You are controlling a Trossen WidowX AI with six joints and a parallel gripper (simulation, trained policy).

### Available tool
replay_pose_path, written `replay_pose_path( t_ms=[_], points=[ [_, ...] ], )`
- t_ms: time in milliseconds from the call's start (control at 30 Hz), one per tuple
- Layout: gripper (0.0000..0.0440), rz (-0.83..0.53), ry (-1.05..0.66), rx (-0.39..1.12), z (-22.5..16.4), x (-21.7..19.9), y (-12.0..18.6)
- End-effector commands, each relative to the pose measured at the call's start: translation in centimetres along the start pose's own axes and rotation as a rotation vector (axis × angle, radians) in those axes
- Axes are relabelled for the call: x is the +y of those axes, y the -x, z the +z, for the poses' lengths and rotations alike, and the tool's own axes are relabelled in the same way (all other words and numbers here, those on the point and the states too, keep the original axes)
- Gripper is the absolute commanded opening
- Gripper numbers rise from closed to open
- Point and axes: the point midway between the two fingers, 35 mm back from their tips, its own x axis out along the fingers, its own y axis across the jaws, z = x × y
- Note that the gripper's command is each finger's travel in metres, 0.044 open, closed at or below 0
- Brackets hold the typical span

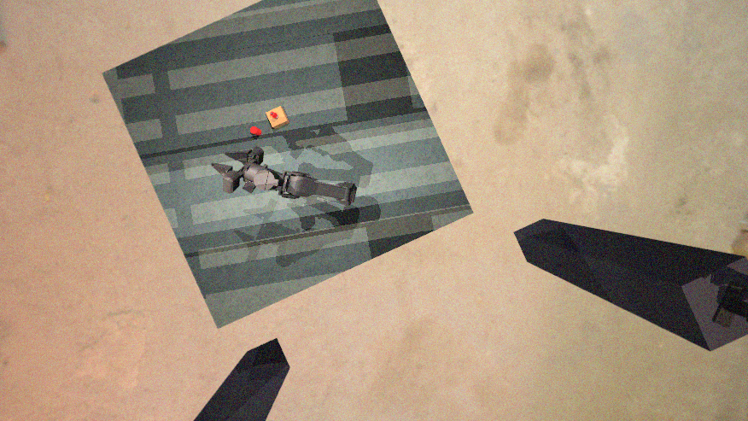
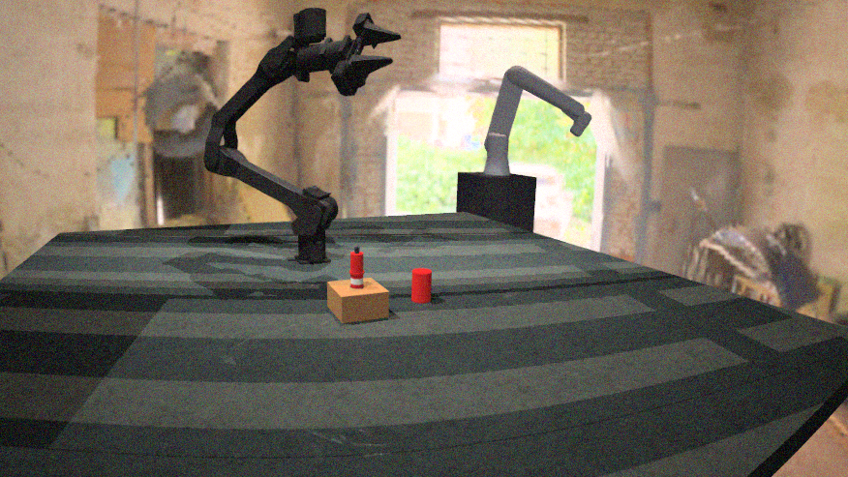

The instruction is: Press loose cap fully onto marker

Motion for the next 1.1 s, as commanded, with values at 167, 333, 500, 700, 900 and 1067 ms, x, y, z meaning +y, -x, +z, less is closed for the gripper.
replay_pose_path(
  t_ms=[167, 333, 500, 700, 900, 1067],
  points=[
    [0.032, 0.077, -0.009, -0.065, 1.3, 1.2, -1.1],
    [0.0321, 0.13, -0.013, -0.103, 2.0, 2.1, -1.7],
    [0.0322, 0.183, -0.016, -0.139, 2.8, 3.0, -2.3],
    [0.0323, 0.246, -0.022, -0.18, 3.6, 4.0, -3.0],
    [0.0323, 0.309, -0.029, -0.22, 4.3, 5.1, -3.6],
    [0.0324, 0.361, -0.036, -0.251, 4.9, 5.9, -4.1]
  ],
)
